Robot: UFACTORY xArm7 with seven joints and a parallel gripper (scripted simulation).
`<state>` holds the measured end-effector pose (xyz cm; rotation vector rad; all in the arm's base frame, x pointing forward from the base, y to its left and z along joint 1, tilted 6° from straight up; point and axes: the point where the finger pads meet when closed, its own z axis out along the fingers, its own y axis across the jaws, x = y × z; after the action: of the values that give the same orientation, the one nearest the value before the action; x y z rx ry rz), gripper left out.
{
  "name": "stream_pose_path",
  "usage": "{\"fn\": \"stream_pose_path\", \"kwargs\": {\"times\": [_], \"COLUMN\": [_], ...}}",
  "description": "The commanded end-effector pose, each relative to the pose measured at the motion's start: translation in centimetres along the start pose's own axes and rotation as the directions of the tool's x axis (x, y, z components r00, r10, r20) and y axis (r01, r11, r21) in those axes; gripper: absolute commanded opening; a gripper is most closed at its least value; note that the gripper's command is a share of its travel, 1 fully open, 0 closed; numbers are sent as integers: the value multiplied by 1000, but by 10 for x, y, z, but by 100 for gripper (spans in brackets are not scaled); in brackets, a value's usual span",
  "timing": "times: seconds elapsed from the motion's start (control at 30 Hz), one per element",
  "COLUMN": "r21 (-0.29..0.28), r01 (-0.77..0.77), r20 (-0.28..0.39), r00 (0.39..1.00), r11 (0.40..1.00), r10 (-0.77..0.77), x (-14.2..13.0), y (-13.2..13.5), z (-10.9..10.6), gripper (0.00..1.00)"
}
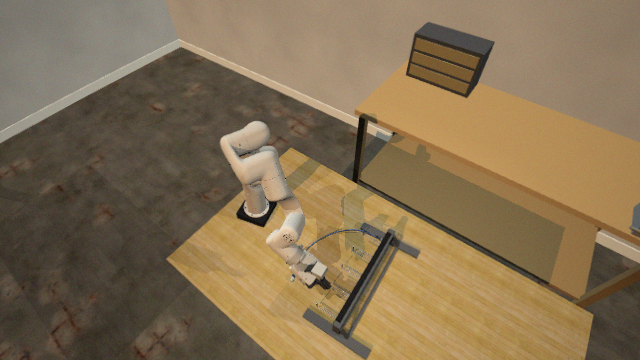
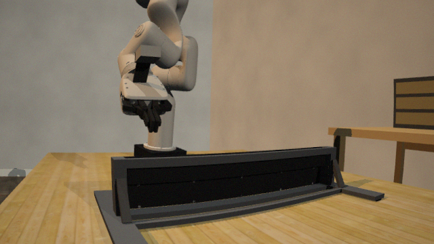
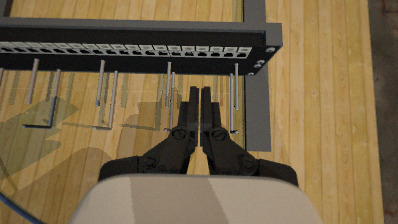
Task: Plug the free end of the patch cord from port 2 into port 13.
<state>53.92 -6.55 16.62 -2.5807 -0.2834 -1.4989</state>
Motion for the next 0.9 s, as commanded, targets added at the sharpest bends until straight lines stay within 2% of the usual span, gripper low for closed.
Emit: {"fn": "stream_pose_path", "kwargs": {"times": [0.0,0.2,0.87], "r21": [-8,-8,-7], "r01": [5,5,5], "r20": [-7,-7,-7], "r00": [1000,1000,1000], "r11": [1000,1000,1000], "r10": [-5,-5,-5], "x": [3,3,3], "y": [2,3,2], "z": [33,51,52], "gripper": [0,0,0]}}
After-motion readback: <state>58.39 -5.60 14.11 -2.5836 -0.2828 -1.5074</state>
